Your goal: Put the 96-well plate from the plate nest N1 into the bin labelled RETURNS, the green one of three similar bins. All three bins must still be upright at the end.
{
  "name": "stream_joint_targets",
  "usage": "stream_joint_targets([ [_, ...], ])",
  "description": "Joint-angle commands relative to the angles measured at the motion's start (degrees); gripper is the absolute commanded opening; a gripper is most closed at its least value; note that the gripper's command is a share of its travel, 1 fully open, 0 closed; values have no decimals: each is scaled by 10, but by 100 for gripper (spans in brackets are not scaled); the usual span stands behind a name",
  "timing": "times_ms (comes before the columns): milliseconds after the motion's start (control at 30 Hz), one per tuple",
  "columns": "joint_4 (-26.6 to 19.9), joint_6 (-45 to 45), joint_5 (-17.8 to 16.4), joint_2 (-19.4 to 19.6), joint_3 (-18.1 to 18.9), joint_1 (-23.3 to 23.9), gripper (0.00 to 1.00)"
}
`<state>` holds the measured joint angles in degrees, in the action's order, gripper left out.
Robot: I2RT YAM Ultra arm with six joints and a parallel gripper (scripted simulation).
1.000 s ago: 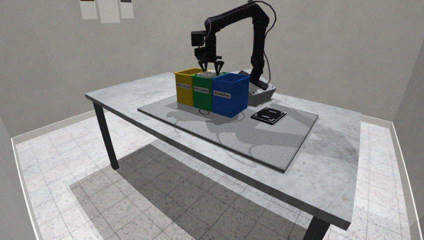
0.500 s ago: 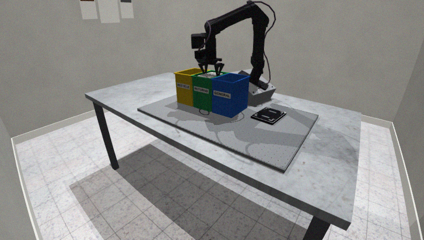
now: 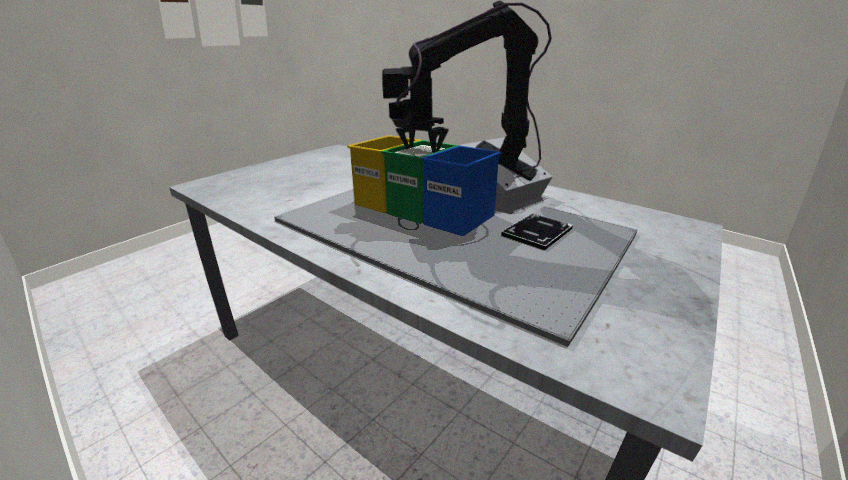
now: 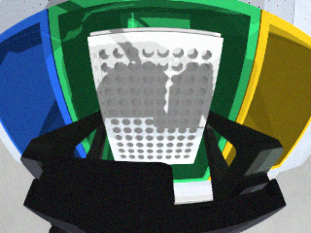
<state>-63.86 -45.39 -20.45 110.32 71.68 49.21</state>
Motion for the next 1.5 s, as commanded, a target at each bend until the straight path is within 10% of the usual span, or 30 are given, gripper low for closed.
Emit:
stream_joint_targets([
  [0, 2, 2, -2, -9, 3, 5, 0],
  [1233, -1, 7, -7, -10, 13, 9, 0],
  [1267, -1, 7, -7, -10, 13, 9, 99],
  [1467, -1, 6, -7, -10, 13, 9, 99],
])
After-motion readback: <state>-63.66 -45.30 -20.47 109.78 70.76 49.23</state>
